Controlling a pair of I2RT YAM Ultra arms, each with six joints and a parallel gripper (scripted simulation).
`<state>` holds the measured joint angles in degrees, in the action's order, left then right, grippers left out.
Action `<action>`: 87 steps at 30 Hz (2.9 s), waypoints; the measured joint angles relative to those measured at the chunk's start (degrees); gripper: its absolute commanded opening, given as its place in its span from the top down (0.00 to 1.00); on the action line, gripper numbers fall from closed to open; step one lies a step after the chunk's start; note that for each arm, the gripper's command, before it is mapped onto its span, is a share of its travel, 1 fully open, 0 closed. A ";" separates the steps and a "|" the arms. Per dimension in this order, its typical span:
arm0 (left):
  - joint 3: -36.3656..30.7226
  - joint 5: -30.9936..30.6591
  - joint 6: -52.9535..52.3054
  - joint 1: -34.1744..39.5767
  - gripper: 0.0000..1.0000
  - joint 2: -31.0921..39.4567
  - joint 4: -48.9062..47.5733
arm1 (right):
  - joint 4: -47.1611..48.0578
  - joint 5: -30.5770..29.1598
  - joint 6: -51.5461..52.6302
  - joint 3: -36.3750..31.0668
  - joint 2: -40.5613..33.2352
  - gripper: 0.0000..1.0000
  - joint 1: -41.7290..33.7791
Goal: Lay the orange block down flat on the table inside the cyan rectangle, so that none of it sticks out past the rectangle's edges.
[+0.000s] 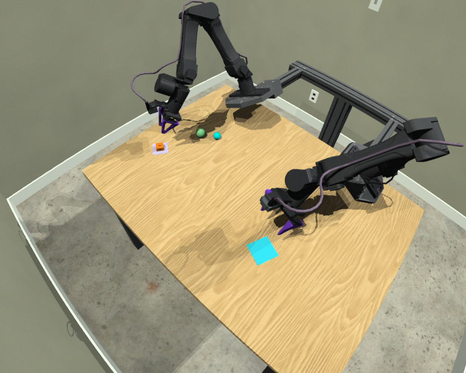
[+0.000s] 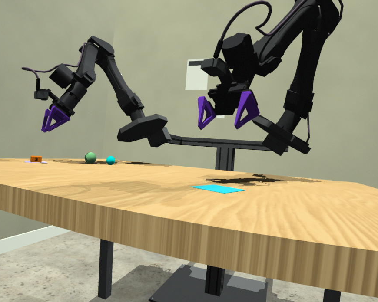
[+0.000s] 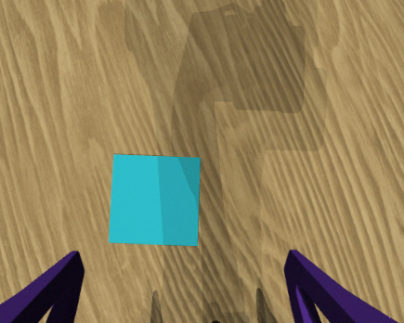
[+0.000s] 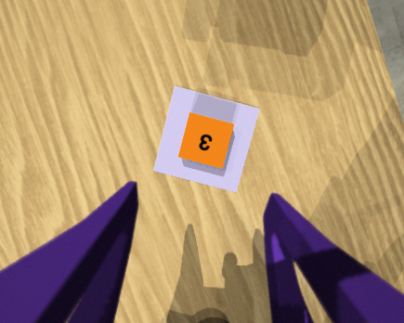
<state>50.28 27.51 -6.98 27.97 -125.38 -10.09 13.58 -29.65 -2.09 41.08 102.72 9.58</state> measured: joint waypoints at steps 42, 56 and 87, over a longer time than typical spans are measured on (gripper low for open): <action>20.96 -17.16 -4.74 36.15 0.00 -34.95 -30.75 | -48.04 1.86 19.58 42.51 27.06 0.45 6.45; 20.96 -17.16 -4.74 36.15 0.00 -34.95 -30.75 | -45.51 2.05 18.97 42.21 29.86 0.45 7.67; 20.96 -17.16 -4.74 36.15 0.00 -34.95 -30.75 | -44.63 2.08 18.56 42.21 30.12 0.86 7.74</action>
<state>71.24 10.35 -11.73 64.12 -160.33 -40.84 -31.05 -27.57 16.47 83.29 132.84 17.32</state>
